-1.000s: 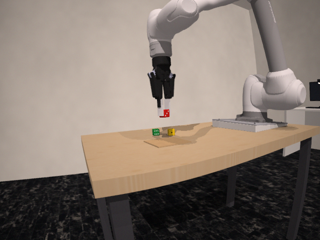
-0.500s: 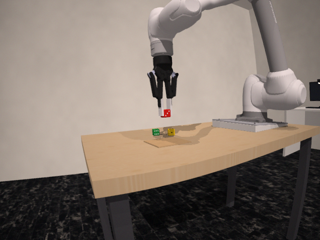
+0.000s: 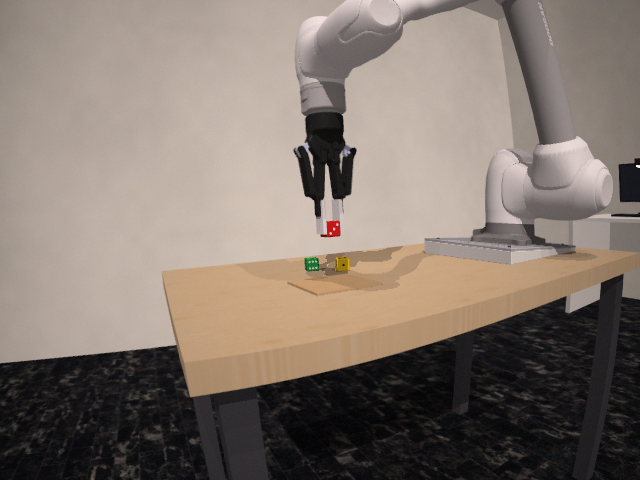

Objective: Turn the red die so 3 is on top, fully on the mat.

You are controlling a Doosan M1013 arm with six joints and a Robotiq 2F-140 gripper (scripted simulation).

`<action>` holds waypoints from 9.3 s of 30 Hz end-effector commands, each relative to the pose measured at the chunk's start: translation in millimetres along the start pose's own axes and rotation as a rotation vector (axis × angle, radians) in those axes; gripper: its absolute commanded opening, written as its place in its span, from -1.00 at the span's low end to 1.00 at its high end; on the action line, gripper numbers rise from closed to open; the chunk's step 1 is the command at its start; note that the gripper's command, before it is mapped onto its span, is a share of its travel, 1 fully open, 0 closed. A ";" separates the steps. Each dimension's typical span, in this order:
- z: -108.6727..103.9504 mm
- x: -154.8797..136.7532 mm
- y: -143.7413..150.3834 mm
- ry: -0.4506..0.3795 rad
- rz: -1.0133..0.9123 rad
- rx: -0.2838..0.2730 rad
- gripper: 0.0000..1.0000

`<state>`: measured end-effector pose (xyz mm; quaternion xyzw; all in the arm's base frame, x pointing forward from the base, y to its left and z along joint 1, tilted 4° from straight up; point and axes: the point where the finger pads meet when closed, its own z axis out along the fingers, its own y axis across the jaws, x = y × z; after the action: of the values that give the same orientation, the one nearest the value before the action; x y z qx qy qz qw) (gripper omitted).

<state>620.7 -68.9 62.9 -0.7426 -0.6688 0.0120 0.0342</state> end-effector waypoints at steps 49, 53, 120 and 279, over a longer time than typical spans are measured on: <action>90.7 0.1 0.9 -0.003 0.003 0.001 -0.68; 90.7 0.1 0.9 -0.003 0.003 0.001 -0.68; 90.7 0.6 -5.7 -0.003 0.006 0.001 -0.68; 91.1 0.7 -4.2 -0.003 0.008 0.001 -0.58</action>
<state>612.5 -65.9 -26.9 -0.7434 -0.6678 0.0134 0.0332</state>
